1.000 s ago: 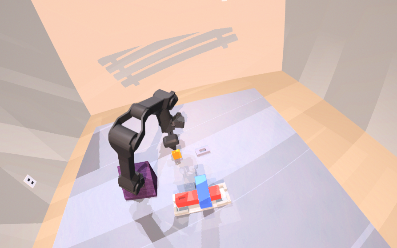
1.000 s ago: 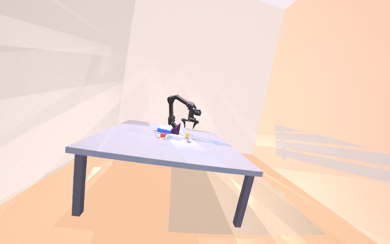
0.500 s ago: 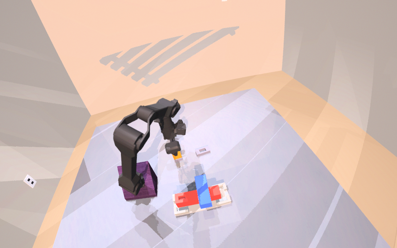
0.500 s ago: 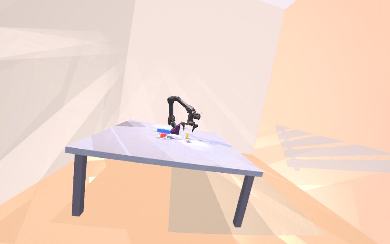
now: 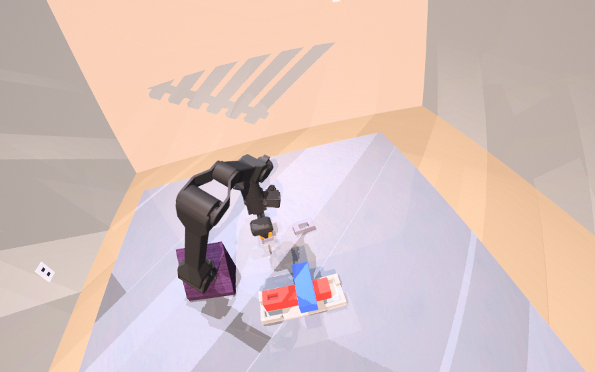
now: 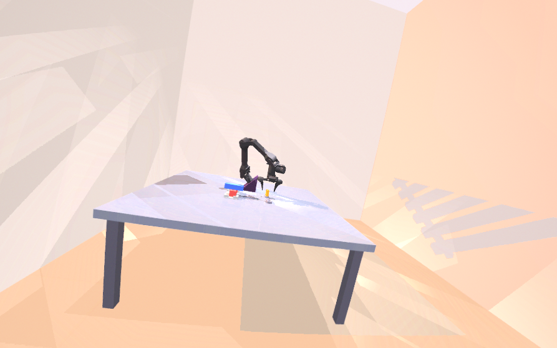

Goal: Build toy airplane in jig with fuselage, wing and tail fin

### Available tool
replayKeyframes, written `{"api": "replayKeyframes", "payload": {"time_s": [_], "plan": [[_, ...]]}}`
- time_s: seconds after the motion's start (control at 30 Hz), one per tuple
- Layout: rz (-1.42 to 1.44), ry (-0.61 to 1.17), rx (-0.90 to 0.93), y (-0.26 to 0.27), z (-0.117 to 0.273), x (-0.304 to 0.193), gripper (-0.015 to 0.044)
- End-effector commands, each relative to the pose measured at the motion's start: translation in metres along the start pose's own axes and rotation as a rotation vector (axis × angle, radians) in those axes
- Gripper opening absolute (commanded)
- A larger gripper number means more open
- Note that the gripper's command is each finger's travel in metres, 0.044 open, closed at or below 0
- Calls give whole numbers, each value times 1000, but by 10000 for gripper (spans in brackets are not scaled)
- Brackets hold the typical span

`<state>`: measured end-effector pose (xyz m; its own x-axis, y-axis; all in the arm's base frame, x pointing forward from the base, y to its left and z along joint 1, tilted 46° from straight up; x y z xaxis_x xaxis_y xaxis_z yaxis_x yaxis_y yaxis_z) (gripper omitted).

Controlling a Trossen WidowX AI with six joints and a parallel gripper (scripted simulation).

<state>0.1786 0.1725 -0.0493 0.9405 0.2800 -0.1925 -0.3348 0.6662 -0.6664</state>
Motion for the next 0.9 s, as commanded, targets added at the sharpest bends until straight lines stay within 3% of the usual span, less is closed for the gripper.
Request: {"api": "replayKeyframes", "payload": {"time_s": [0.0,0.53,0.87], "plan": [[7,4,-10,-1,-9,-2,440],[6,4,-11,-2,-31,-3,440],[6,4,-11,-2,-31,-3,177]]}}
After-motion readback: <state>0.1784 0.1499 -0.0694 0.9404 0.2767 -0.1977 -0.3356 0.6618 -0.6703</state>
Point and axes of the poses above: the point midway between the two fingers, 35 mm back from their tips, its own z axis back along the fingers, its own y axis across the jaws, x = y × z, the point moved 6 cm from there along z, back along the fingers, and after that the axes turned 11 degrees about z, right-handed, at the moved point
